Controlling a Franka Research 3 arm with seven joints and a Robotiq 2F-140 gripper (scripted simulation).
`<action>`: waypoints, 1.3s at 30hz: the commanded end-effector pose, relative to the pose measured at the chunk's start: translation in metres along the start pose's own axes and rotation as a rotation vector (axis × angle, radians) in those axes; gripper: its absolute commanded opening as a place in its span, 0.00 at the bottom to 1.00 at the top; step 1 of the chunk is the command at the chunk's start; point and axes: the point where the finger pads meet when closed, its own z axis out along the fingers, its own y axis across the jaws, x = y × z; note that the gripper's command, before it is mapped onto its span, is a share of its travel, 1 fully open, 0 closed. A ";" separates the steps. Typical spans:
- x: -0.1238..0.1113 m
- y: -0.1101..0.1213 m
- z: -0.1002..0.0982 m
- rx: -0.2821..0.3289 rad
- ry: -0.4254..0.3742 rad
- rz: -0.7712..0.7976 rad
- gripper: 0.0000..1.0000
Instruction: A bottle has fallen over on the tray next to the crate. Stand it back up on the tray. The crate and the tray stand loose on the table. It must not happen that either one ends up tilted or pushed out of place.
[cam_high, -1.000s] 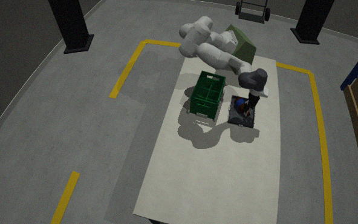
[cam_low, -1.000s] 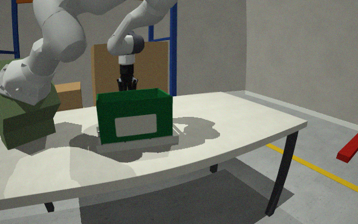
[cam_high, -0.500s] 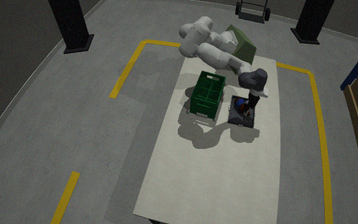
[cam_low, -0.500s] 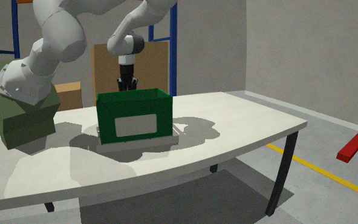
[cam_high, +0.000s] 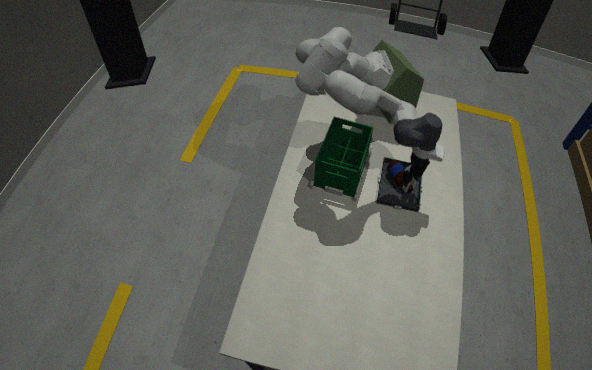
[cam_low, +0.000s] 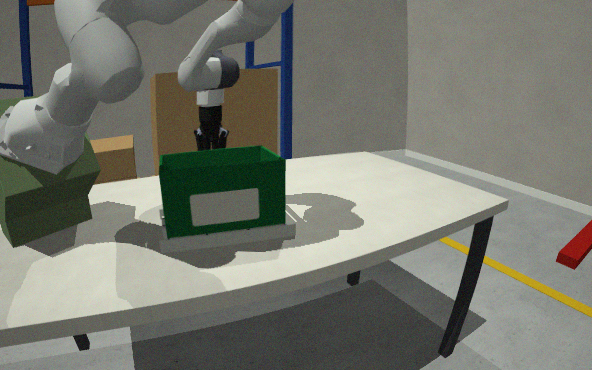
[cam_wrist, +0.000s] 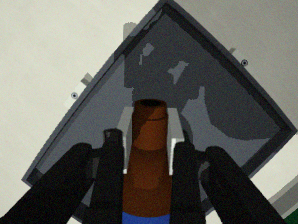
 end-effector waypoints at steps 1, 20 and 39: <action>0.000 -0.002 -0.004 0.001 0.002 0.001 0.00; 0.000 -0.002 -0.020 0.001 0.002 0.001 0.00; 0.000 -0.002 -0.043 0.001 0.002 0.001 0.00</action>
